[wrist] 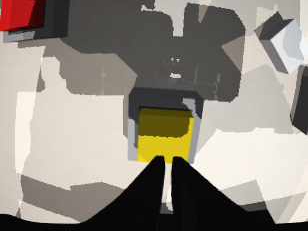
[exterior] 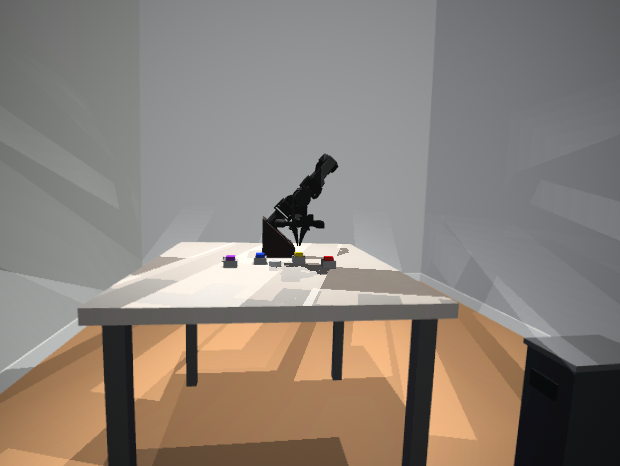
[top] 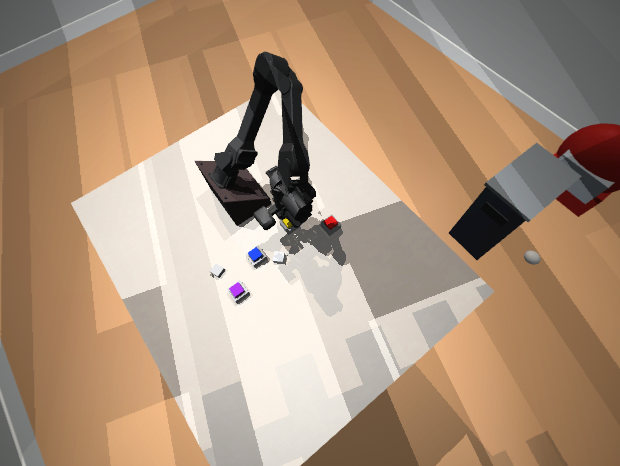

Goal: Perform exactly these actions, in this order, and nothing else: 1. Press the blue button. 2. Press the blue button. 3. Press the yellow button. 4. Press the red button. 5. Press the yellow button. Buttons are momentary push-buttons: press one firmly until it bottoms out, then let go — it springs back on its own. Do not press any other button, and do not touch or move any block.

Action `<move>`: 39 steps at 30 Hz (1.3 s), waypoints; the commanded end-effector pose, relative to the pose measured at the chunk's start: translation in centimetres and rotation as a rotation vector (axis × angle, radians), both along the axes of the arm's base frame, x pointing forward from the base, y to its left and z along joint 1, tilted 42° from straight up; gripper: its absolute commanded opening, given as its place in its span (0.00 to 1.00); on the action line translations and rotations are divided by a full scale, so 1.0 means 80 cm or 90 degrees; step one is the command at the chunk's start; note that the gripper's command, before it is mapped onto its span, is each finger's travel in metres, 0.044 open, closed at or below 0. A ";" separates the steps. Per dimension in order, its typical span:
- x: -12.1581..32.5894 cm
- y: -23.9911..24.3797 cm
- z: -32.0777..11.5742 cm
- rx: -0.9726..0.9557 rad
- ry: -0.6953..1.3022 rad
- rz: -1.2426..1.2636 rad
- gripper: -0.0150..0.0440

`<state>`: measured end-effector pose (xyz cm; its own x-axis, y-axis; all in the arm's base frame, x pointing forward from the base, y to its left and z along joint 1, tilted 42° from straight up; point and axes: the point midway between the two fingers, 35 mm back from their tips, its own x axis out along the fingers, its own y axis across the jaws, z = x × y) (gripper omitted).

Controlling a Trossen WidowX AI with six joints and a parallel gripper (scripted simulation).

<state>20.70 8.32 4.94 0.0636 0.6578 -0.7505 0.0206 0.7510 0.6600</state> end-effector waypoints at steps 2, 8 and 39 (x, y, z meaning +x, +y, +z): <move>0.001 0.006 -0.007 0.003 0.002 -0.002 0.29; 0.001 0.014 -0.016 0.002 0.002 -0.002 0.29; 0.002 0.023 -0.025 0.003 0.000 -0.001 0.29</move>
<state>20.85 10.57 2.54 0.0618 0.6626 -0.7464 0.0228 0.7467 0.6648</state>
